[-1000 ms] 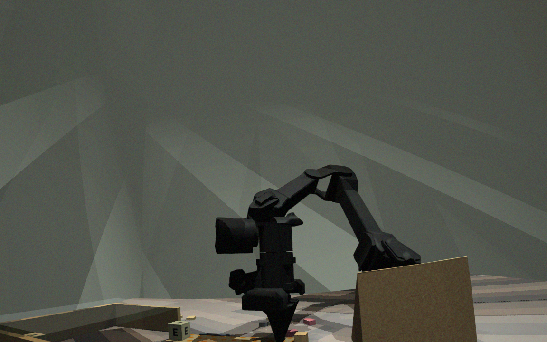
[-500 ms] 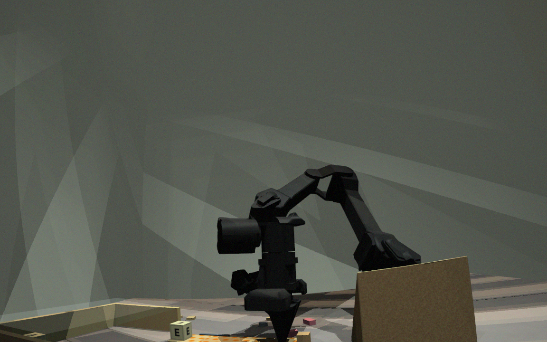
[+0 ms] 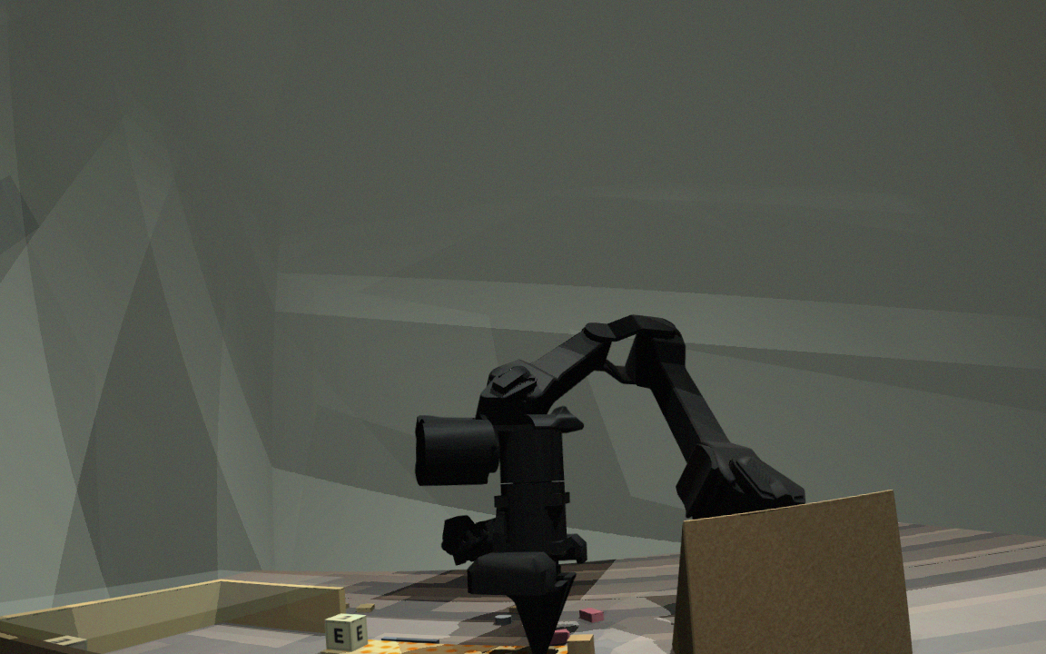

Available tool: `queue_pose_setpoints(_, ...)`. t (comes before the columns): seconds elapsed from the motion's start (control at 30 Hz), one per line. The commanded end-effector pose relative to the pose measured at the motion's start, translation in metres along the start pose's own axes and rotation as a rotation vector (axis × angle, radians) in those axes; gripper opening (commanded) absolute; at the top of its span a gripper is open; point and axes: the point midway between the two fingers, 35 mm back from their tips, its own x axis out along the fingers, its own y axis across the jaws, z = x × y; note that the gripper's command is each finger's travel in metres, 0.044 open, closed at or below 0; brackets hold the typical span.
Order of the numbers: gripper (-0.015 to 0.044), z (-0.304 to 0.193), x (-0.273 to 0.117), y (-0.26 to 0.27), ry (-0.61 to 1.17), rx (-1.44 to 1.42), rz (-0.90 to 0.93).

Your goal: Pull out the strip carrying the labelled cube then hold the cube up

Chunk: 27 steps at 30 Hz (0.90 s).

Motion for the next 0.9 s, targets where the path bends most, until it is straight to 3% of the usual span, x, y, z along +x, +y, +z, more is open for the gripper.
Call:
queue_pose_setpoints(0.0,0.0,-0.009,0.004,-0.001,0.031,-0.007,-0.001)
queue_pose_setpoints(0.3,0.0,-0.009,0.004,-0.001,0.031,-0.007,-0.001)
queue_pose_setpoints(0.47,0.0,0.002,-0.039,0.001,0.029,-0.007,0.001)
queue_pose_setpoints(0.57,0.0,0.002,-0.041,0.0,0.031,-0.007,0.0)
queue_pose_setpoints(0.87,0.0236,0.042,-0.042,0.002,0.03,-0.005,0.0)
